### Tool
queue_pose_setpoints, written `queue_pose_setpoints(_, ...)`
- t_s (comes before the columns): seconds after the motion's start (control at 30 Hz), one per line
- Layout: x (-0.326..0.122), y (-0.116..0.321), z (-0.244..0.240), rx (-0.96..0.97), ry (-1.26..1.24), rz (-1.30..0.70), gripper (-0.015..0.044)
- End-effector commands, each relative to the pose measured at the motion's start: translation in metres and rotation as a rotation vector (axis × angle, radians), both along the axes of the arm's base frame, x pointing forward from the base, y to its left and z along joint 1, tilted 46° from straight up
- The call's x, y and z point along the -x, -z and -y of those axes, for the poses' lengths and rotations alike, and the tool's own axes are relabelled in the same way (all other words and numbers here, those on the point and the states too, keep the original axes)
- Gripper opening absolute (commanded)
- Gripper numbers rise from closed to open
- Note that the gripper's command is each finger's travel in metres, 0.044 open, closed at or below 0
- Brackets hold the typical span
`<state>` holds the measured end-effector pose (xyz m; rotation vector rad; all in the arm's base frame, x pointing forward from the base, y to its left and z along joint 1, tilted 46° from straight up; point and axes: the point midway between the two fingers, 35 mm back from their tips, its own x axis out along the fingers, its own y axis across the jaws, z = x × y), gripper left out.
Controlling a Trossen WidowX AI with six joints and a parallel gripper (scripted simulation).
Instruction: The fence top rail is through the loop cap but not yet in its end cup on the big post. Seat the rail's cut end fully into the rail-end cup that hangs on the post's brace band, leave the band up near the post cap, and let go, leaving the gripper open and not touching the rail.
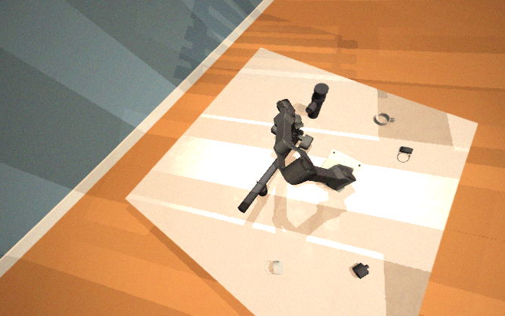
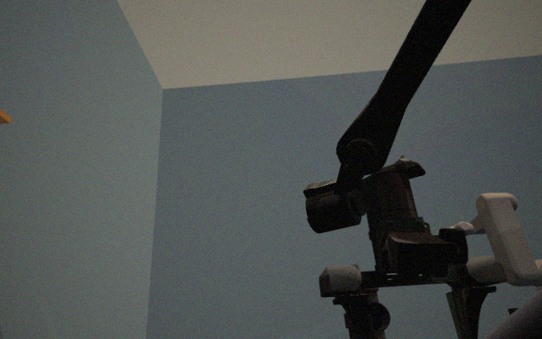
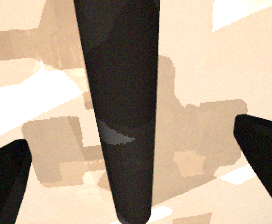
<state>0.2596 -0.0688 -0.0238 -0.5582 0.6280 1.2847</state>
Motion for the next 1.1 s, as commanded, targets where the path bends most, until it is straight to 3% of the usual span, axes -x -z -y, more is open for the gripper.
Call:
queue_pose_setpoints(0.0, 0.0, 0.004, -0.004, -0.009, 0.003, -0.006, 0.044)
queue_pose_setpoints(1.07, -0.008, 0.04, -0.04, -0.011, 0.003, -0.005, 0.044)
